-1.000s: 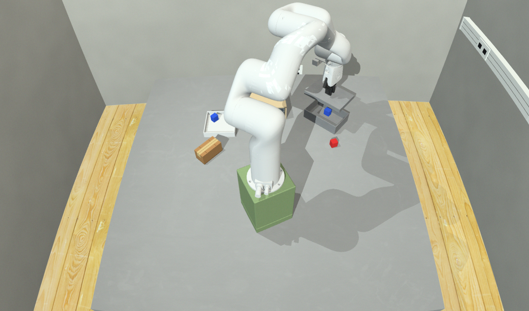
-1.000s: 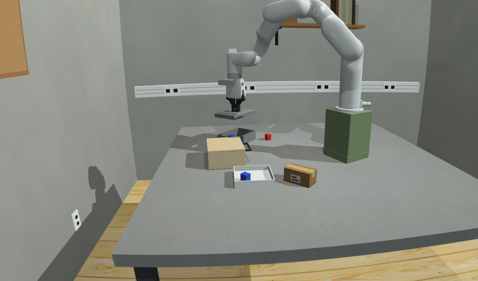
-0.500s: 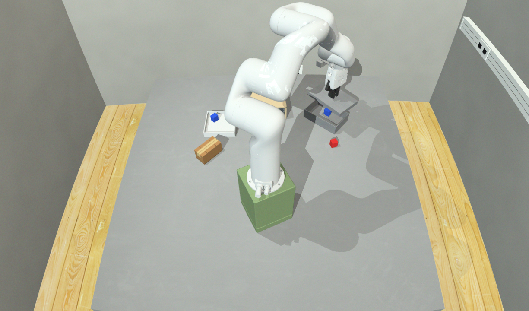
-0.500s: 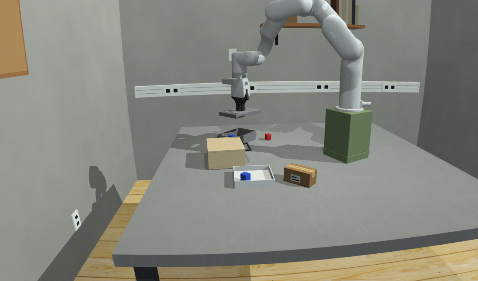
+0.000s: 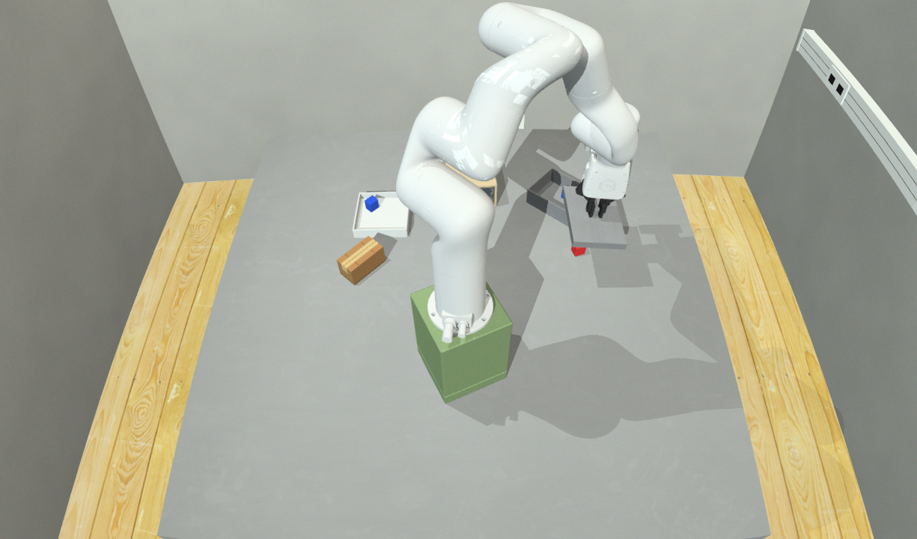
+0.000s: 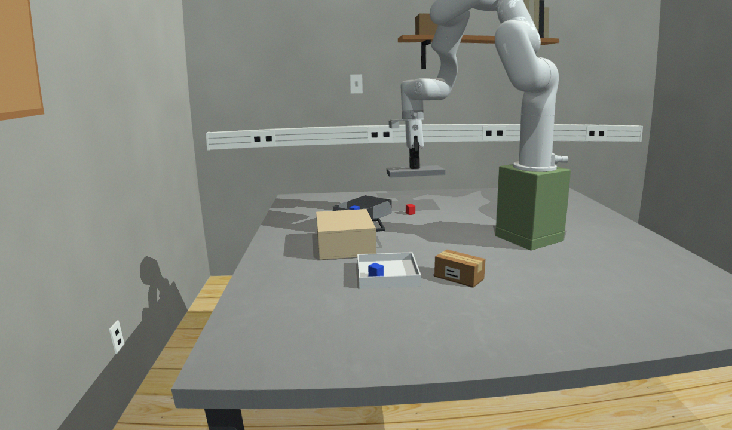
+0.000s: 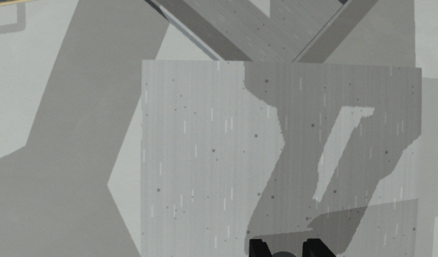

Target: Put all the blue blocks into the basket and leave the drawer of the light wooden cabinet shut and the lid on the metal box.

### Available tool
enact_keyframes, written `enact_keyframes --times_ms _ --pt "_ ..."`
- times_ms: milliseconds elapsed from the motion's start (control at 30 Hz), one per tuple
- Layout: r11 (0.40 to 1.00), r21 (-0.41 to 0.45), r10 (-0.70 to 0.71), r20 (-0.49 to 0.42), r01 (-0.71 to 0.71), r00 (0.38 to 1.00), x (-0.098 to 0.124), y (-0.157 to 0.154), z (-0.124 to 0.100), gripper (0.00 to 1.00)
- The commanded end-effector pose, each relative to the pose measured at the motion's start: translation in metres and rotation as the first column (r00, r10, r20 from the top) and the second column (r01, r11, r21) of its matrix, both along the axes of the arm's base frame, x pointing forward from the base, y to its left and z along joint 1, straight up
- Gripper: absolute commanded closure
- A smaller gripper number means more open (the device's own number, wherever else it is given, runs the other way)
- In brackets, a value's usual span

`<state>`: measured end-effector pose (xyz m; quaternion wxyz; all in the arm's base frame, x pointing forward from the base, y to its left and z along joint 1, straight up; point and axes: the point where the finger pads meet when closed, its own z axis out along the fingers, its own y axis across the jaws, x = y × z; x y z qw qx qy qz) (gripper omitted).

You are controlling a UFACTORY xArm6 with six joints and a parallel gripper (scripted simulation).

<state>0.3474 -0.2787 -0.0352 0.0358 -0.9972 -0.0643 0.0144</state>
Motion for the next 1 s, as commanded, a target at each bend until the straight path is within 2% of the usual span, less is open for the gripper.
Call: enact_keyframes --times_ms 0,167,333,400,433,533,600,967 --pt "0.961 -0.025 -0.275 0.007 0.275 0.962 -0.068 0.001 0.004 1.0" --pt "0.862 -0.02 -0.507 -0.008 0.507 0.862 -0.127 0.011 0.003 1.0" --pt "0.708 -0.031 -0.706 -0.007 0.706 0.708 -0.184 0.017 0.007 1.0" --pt "0.708 -0.031 -0.706 -0.007 0.706 0.708 -0.184 0.017 0.007 1.0" --pt "0.596 -0.043 -0.802 0.003 0.802 0.597 -0.184 0.017 0.007 1.0" --pt "0.502 -0.055 -0.864 0.02 0.863 0.503 -0.184 0.017 0.007 1.0" --pt "0.416 -0.068 -0.907 0.04 0.907 0.419 -0.184 0.017 0.007 1.0" --pt "0.415 -0.069 -0.908 0.04 0.907 0.418 -0.184 0.017 0.007 1.0"
